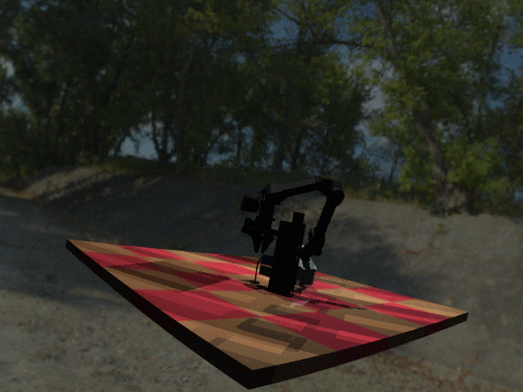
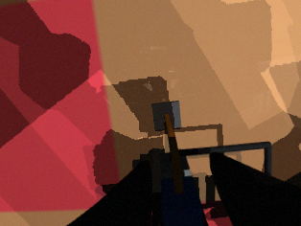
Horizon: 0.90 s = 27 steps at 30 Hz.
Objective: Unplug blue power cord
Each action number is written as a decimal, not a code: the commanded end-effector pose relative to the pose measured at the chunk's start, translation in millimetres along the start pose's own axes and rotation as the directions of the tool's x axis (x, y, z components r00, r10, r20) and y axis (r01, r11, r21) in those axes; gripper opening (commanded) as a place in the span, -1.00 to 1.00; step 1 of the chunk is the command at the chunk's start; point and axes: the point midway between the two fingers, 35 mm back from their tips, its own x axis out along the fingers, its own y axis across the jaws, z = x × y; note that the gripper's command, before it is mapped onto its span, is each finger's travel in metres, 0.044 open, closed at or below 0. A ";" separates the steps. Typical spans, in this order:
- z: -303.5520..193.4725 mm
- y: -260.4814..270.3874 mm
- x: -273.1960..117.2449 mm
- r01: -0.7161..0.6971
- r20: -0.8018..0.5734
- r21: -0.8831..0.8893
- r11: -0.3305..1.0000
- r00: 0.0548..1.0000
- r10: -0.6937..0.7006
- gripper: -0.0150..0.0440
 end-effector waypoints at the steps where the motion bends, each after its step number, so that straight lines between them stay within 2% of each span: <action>1: -2.4 -0.4 1.9 -0.007 -0.016 0.029 1.000 1.000 0.008 0.05; 27: -36.9 1.1 1.3 -0.007 -0.017 0.029 1.000 1.000 0.008 0.05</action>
